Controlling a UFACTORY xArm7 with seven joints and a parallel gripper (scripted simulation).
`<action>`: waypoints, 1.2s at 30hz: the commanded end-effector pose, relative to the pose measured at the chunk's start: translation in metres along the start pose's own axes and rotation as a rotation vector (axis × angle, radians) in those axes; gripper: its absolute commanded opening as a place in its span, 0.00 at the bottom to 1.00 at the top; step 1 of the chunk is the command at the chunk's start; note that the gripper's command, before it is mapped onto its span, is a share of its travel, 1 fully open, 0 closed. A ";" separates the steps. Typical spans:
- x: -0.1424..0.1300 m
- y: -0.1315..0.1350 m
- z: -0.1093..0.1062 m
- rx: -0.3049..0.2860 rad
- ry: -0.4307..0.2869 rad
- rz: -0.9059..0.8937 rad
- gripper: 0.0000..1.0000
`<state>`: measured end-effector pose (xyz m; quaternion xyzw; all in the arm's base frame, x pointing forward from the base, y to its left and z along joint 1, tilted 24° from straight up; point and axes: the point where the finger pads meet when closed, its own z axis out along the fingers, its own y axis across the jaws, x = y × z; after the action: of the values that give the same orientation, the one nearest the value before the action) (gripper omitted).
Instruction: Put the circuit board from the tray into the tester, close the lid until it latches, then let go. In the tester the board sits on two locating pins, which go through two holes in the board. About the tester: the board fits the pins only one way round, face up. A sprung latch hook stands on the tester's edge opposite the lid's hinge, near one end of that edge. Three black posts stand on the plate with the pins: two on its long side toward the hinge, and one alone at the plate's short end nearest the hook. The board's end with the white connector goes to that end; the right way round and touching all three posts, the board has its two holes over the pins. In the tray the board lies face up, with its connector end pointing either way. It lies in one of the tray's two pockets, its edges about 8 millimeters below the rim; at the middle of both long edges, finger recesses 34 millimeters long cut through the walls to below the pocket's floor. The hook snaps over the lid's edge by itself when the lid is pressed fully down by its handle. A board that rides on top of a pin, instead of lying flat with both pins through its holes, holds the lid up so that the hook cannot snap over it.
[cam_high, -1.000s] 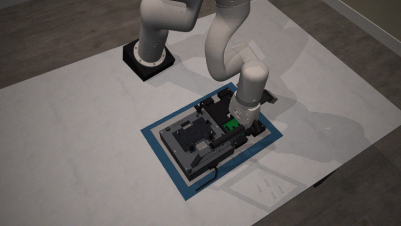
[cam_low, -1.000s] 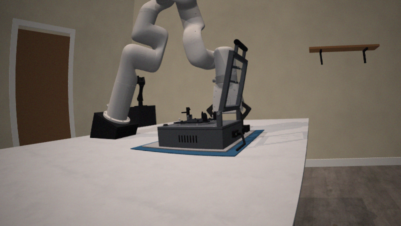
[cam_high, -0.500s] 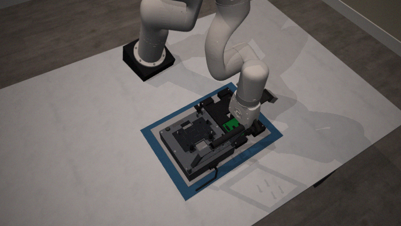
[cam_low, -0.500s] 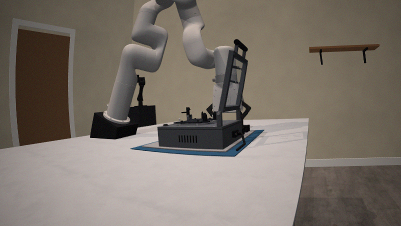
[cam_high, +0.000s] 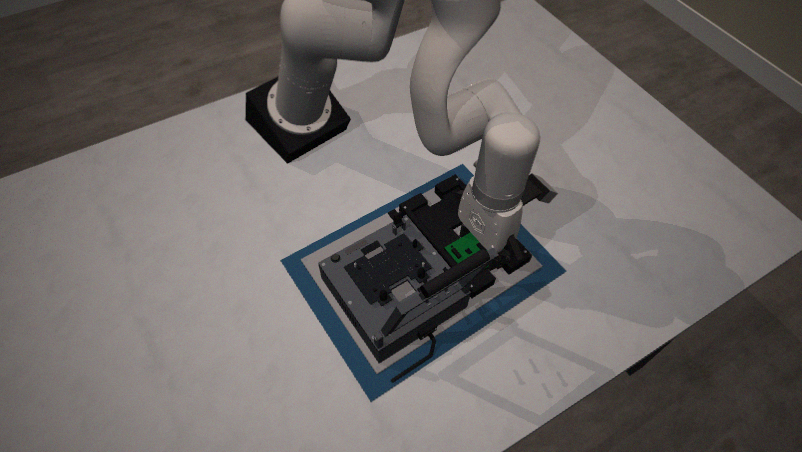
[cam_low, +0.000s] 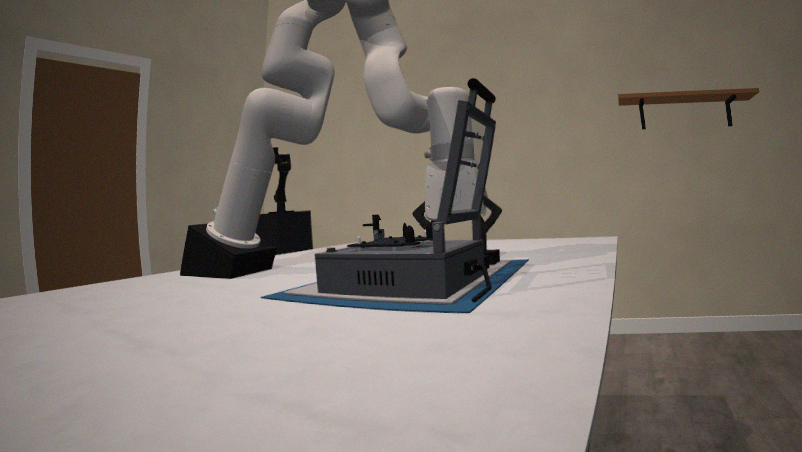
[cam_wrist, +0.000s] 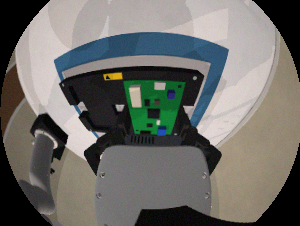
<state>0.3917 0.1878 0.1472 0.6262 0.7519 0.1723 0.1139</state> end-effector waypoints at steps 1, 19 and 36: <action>0.000 0.001 -0.004 -0.003 0.001 0.000 0.79; 0.000 0.001 -0.016 -0.003 0.001 0.000 0.79; 0.000 0.001 -0.019 -0.003 0.001 0.000 0.79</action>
<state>0.3847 0.1856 0.1634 0.6261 0.7519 0.1723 0.1137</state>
